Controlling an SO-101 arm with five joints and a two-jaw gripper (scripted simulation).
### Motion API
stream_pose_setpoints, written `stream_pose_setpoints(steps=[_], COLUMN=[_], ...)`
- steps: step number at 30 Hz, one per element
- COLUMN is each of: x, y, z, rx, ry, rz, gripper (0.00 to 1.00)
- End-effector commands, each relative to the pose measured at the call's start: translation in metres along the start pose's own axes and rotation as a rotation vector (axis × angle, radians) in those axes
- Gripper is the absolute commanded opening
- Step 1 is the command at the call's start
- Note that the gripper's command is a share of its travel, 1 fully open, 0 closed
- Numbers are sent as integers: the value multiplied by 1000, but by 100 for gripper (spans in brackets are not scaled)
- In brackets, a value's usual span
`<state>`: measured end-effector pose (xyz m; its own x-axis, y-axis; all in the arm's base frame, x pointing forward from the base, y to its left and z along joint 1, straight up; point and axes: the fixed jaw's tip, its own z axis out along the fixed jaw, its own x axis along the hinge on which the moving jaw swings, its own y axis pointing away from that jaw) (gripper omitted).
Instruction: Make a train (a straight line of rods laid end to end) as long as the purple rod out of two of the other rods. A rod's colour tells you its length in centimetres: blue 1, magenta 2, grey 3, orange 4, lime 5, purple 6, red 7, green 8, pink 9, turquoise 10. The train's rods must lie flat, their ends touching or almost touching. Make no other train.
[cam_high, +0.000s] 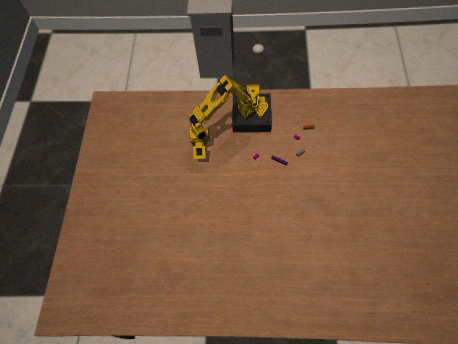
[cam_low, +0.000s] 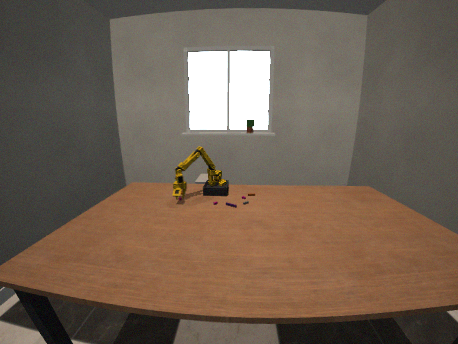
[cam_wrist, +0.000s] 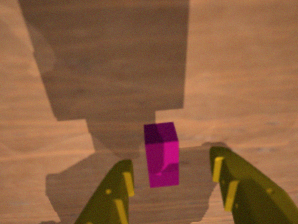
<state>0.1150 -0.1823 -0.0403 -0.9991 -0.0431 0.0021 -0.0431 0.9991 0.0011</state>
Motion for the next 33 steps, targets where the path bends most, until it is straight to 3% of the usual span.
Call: stream_pose_setpoints(steps=[1,18,33], x=[-1,-1,-2], y=[1,1,0], z=[-2,-2,-15], rx=[9,9,9], ry=[-7,-7,-7], rz=[2,2,2], gripper=[17,17,17])
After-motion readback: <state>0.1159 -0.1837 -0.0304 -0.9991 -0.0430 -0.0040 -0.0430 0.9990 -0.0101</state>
